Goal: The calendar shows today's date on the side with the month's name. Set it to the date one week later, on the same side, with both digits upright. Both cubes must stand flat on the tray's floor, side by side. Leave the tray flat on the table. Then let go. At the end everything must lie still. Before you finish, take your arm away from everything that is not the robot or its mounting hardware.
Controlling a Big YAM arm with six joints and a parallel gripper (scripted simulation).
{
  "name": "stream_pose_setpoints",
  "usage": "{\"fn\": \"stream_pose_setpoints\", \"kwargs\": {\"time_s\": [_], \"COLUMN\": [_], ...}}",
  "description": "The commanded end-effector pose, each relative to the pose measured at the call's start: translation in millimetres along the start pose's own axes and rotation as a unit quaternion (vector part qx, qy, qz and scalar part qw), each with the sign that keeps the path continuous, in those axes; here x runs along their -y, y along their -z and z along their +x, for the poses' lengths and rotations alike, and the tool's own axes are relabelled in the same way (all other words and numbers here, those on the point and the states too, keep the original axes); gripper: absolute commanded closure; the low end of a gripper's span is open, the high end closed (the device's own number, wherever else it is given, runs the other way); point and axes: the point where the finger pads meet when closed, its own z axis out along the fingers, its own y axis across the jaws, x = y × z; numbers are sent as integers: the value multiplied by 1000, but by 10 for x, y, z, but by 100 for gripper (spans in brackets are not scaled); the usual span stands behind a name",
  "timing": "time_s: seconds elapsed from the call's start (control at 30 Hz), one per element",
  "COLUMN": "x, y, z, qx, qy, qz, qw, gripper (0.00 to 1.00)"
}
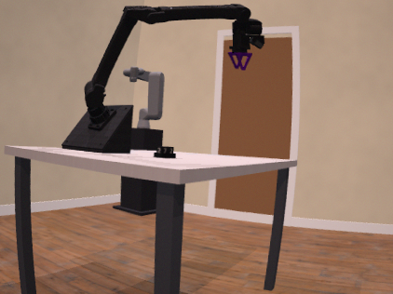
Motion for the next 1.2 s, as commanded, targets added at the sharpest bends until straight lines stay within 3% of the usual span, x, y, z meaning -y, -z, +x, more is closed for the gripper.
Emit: {"fn": "stream_pose_setpoints", "kwargs": {"time_s": [0.0,0.53,0.57,0.6,0.67,0.73,0.87,1.03,1.1,1.17], "x": [-14,-14,-77,-74,-76,188,390,795,795,971], "y": [63,63,541,541,322,214,114,-138,-138,-277], "z": [-6,-6,-90,-93,7,24,204,673,673,940], "qx": [6,6,57,58,37,29,25,11,11,2], "qy": [0,0,-1,1,13,4,33,99,99,131], "qz": [0,0,-4,-4,3,0,12,38,38,49], "qw": [1000,1000,998,998,999,1000,999,994,994,990], "gripper": [0,0,0,0,0,0,0,0,0,0]}}
